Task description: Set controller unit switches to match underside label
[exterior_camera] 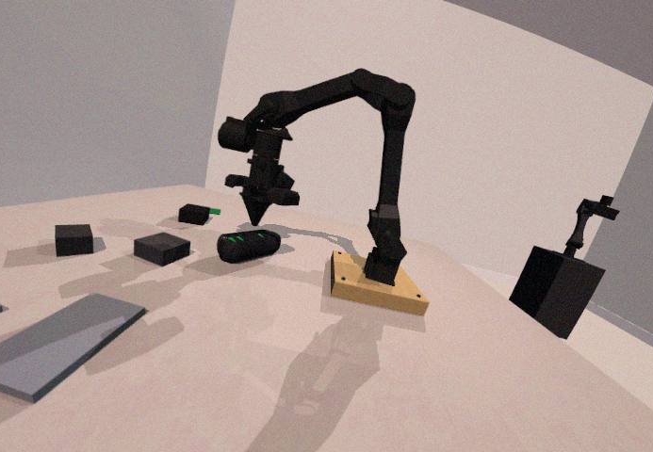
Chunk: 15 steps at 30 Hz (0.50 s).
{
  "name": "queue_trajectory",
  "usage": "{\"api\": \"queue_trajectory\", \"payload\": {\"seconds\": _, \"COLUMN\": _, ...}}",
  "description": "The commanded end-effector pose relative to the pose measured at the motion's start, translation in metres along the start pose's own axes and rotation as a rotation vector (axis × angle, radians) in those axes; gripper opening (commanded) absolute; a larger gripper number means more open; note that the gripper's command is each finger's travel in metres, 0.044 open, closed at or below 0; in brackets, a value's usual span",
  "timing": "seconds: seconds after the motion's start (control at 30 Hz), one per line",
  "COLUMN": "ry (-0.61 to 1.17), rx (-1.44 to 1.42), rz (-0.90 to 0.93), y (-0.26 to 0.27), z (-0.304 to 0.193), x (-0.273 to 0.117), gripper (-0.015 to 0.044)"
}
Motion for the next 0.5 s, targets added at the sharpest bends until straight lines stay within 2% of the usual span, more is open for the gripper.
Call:
{"api": "queue_trajectory", "payload": {"seconds": 0.0, "ry": 0.005, "rx": -0.002, "rz": 0.014, "y": 0.000, "z": 0.000, "x": -0.015, "gripper": 0.0000}}
{"api": "queue_trajectory", "payload": {"seconds": 0.1, "ry": 0.005, "rx": -0.002, "rz": 0.015, "y": 0.000, "z": -0.002, "x": -0.015, "gripper": 0.0000}}
{"api": "queue_trajectory", "payload": {"seconds": 0.23, "ry": 0.008, "rx": -0.002, "rz": 0.015, "y": 0.003, "z": -0.037, "x": -0.015, "gripper": 0.0000}}
{"api": "queue_trajectory", "payload": {"seconds": 0.47, "ry": 0.009, "rx": -0.001, "rz": 0.015, "y": 0.004, "z": -0.040, "x": -0.011, "gripper": 0.0000}}
Point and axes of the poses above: the point midway between the two fingers, 35 mm back from their tips, its own x axis out along the fingers, its own y axis across the jaws, z = x × y, the point moved 5 cm from there along -x, back along the fingers, and after that the axes turned 9 degrees about -x, right-handed, at the moved point
